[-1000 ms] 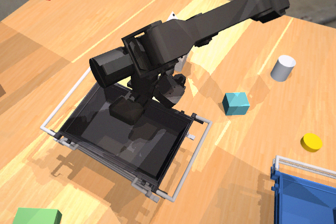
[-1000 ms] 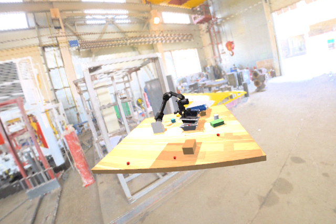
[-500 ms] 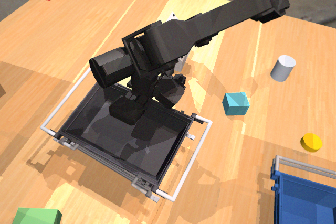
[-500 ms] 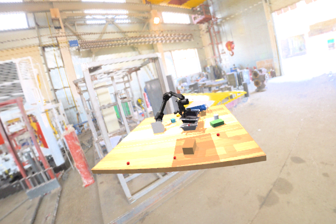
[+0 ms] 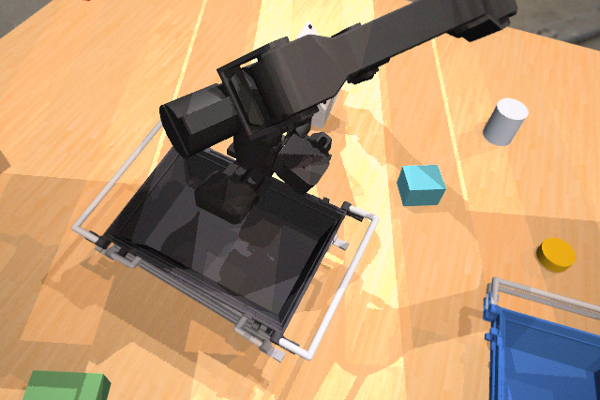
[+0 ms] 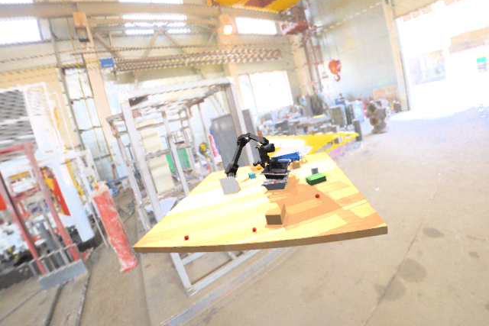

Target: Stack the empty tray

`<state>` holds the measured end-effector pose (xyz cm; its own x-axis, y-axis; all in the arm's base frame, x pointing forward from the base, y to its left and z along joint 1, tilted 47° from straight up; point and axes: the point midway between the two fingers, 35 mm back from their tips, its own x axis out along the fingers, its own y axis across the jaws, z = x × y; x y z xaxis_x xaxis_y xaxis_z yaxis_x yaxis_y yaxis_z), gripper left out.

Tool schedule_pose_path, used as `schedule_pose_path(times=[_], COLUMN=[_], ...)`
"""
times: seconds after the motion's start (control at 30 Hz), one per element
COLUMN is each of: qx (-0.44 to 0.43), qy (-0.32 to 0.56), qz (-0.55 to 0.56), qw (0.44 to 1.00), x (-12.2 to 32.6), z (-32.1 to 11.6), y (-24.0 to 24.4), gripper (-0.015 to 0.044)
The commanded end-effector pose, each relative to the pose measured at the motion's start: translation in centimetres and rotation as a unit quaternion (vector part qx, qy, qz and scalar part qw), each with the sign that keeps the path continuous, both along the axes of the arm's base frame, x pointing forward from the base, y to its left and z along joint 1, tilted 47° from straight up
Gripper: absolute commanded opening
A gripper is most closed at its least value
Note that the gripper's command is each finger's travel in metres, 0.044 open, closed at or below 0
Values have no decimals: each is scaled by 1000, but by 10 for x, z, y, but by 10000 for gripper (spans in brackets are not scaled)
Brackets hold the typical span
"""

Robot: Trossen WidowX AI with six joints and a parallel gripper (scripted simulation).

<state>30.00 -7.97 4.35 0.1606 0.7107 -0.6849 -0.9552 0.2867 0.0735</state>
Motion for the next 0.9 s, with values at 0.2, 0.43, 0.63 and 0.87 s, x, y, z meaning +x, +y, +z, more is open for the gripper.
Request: schedule_pose_path(times=[0.2, 0.43, 0.63, 0.87], qx=[3, 3, 0, 3], qy=[17, 17, 3, 16], qz=[0, 0, 0, 0], qw=[1000, 1000, 1000, 1000], x=[-5, -5, -1, -7], z=[-4, -4, -2, -11], y=[3, 3, 1, 7], gripper=[0, 0, 0, 0])
